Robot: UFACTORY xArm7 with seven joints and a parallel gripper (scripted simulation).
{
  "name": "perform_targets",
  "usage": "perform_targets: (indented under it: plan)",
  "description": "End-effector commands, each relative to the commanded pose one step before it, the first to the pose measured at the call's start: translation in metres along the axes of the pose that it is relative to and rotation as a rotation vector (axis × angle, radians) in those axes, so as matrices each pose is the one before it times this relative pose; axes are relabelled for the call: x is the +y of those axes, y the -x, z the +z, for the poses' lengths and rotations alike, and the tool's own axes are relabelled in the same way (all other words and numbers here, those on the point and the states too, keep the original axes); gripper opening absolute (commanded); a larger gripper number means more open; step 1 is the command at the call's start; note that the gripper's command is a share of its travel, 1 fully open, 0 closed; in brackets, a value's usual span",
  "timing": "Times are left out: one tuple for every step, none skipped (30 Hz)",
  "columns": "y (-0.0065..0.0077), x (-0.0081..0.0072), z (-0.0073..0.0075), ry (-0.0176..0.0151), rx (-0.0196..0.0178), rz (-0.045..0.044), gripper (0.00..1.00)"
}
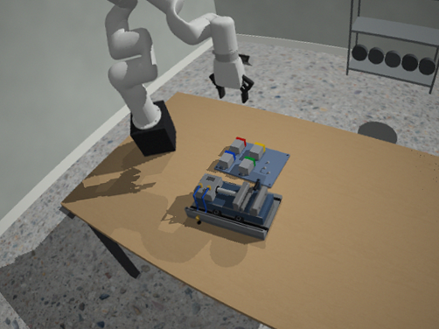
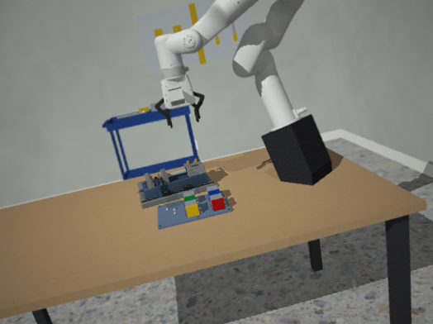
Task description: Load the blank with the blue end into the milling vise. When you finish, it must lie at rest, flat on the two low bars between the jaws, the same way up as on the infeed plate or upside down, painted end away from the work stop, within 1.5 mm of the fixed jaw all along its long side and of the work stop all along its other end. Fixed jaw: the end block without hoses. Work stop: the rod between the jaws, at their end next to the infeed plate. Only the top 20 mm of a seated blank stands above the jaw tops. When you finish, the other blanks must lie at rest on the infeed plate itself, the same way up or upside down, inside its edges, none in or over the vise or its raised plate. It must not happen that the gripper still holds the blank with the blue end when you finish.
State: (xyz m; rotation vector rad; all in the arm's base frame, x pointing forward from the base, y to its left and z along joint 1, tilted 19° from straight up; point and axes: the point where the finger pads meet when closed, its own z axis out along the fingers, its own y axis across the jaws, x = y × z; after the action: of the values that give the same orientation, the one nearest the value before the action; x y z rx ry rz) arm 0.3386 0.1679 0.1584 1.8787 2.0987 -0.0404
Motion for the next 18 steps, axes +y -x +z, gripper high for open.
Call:
perform_targets:
  plan:
    - [-0.00095,0.00082,-0.00124,0.00299,0.00148,-0.00026,1.00]
    - [-0.00048,-0.00018,-0.00006,0.00000,0.00001,-0.00001,1.00]
    - [-0.00048,-0.00018,-0.00006,0.00000,0.00001,-0.00001,1.00]
    - [-0.00048,-0.00018,-0.00006,0.00000,0.00001,-0.00001,1.00]
    - [-0.00048,-0.00018,-0.00006,0.00000,0.00001,-0.00001,1.00]
    - [-0.00048,-0.00018,-0.00006,0.00000,0.00001,-0.00001,1.00]
    - [-0.00048,-0.00018,-0.00006,0.00000,0.00001,-0.00001,1.00]
    - [-0.00048,-0.00018,-0.00006,0.00000,0.00001,-0.00001,1.00]
    - [-0.00048,-0.00018,-0.00006,0.00000,0.00001,-0.00001,1.00]
    - [-0.00048,-0.00018,-0.00006,0.00000,0.00001,-0.00001,1.00]
    - [0.00000,0.00000,0.00000,0.00000,0.00000,0.00000,1.00]
    - [0.00000,0.00000,0.00000,0.00000,0.00000,0.00000,1.00]
    - [0.00000,0.00000,0.00000,0.00000,0.00000,0.00000,1.00]
    - [0.00000,0.00000,0.00000,0.00000,0.00000,0.00000,1.00]
    - [0.00000,0.00000,0.00000,0.00000,0.00000,0.00000,1.00]
    - [0.00000,0.00000,0.00000,0.00000,0.00000,0.00000,1.00]
    - [0.00000,0.00000,0.00000,0.00000,0.00000,0.00000,1.00]
    - [-0.00021,-0.00009,-0.00002,-0.00001,0.00001,0.00005,1.00]
